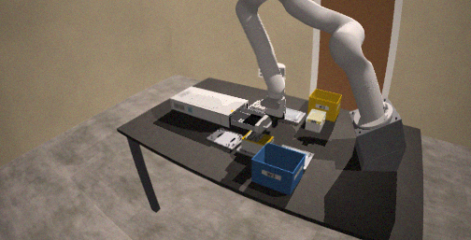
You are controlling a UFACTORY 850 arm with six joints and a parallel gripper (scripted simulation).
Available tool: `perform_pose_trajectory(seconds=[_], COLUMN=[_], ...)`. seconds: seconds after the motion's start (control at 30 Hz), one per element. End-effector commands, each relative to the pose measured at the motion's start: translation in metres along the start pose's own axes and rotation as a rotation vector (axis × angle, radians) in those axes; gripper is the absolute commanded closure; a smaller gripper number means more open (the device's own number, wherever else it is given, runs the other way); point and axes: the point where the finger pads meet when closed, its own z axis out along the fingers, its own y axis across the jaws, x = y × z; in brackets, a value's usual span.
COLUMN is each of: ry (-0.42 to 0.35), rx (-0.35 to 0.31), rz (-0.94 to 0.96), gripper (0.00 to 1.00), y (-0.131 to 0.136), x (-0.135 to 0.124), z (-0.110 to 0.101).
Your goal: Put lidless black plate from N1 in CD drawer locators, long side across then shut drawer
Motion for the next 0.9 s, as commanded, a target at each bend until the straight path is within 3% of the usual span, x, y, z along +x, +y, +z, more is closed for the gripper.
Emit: perform_pose_trajectory(seconds=[0.0, 0.87], ry=[0.001, 0.001], rx=[0.000, 0.000], rz=[0.000, 0.000], gripper=[1.00, 1.00], y=[0.006, 0.040], x=[0.000, 0.000], z=[0.000, 0.000])
